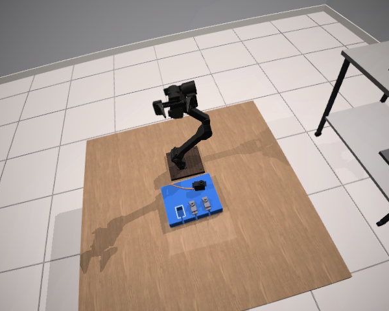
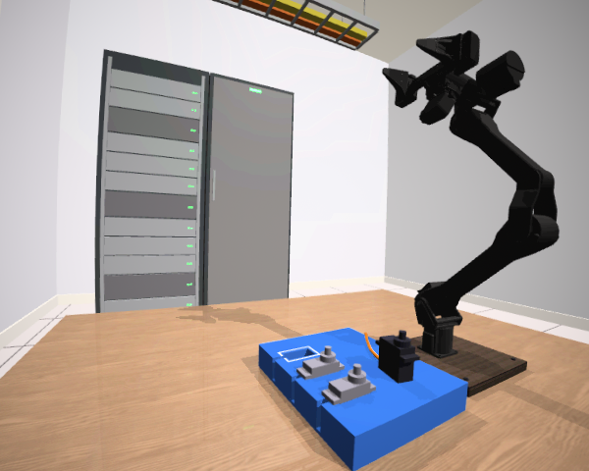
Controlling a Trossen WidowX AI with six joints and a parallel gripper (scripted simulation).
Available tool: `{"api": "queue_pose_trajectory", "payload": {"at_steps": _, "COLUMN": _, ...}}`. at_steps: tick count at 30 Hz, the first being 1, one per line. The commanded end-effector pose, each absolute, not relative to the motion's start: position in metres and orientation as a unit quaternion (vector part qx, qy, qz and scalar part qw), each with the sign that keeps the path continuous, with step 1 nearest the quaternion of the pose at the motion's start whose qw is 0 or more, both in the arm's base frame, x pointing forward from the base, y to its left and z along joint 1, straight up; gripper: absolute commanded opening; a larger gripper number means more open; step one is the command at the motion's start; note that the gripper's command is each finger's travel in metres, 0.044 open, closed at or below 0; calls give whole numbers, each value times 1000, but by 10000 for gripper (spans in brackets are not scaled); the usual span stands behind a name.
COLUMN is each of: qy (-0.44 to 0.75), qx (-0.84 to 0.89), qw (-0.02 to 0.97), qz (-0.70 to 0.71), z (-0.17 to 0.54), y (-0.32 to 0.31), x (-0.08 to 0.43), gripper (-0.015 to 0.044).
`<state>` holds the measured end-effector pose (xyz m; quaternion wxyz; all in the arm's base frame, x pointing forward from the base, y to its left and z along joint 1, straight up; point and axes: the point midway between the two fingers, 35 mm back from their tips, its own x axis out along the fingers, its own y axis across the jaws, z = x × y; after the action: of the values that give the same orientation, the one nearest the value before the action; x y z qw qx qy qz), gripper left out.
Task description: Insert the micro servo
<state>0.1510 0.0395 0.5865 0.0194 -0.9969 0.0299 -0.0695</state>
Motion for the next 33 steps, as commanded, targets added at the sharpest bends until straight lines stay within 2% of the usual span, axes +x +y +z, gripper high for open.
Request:
{"api": "queue_pose_trajectory", "payload": {"at_steps": 1, "qy": 14, "qx": -993, "qw": 80, "qz": -84, "z": 589, "y": 32, "x": 149, "gripper": 440}}
{"api": "queue_pose_trajectory", "payload": {"at_steps": 10, "qy": -21, "qx": -973, "qw": 205, "qz": -108, "z": 595, "y": 16, "x": 146, "gripper": 440}}
{"api": "queue_pose_trajectory", "payload": {"at_steps": 22, "qy": -56, "qx": -942, "qw": 307, "qz": -123, "z": 597, "y": 3, "x": 145, "gripper": 440}}
{"api": "queue_pose_trajectory", "payload": {"at_steps": 33, "qy": -96, "qx": -868, "qw": 471, "qz": -124, "z": 597, "y": -20, "x": 150, "gripper": 440}}
